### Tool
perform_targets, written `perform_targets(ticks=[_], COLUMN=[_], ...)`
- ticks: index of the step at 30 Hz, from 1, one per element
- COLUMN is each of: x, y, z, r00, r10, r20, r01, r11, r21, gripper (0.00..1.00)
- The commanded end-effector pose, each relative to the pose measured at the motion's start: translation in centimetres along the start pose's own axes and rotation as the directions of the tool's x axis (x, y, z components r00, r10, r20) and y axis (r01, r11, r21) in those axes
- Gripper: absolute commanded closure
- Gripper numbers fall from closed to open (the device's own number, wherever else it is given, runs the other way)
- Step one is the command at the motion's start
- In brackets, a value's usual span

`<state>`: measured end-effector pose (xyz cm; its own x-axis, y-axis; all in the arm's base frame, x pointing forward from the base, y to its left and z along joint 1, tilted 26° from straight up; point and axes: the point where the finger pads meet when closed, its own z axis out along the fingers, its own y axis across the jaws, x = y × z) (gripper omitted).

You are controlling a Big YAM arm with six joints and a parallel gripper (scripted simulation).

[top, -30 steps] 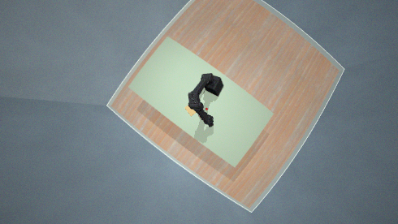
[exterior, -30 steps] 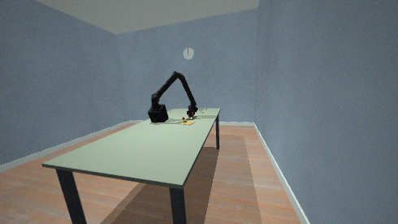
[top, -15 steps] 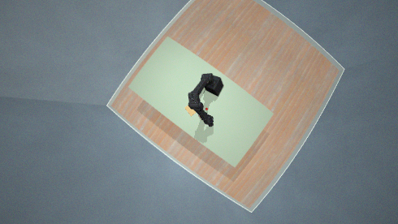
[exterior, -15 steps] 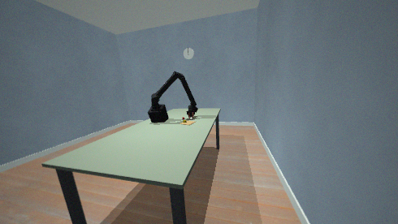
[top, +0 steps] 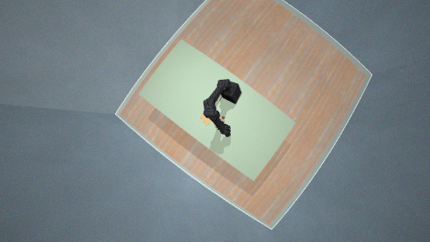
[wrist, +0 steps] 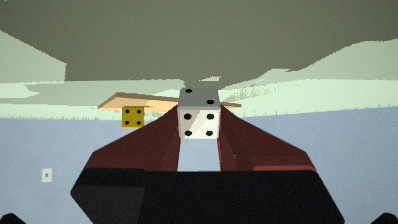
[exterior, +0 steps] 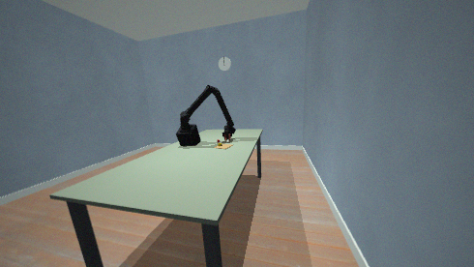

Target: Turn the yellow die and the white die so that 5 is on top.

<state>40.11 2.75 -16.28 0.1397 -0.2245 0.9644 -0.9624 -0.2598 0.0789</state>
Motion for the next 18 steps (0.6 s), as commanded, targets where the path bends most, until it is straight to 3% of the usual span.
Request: perform_targets(ticks=[1, 18], x=[-0.13, -0.23], y=[-0.94, -0.88], z=[0.06, 0.16], r00=[1.000, 1.000], r10=[0.018, 0.015], r20=[0.004, 0.003], r01=[-0.018, -0.015], r11=[1.000, 1.000], r21=[0.005, 0.004], gripper=[0.81, 0.81])
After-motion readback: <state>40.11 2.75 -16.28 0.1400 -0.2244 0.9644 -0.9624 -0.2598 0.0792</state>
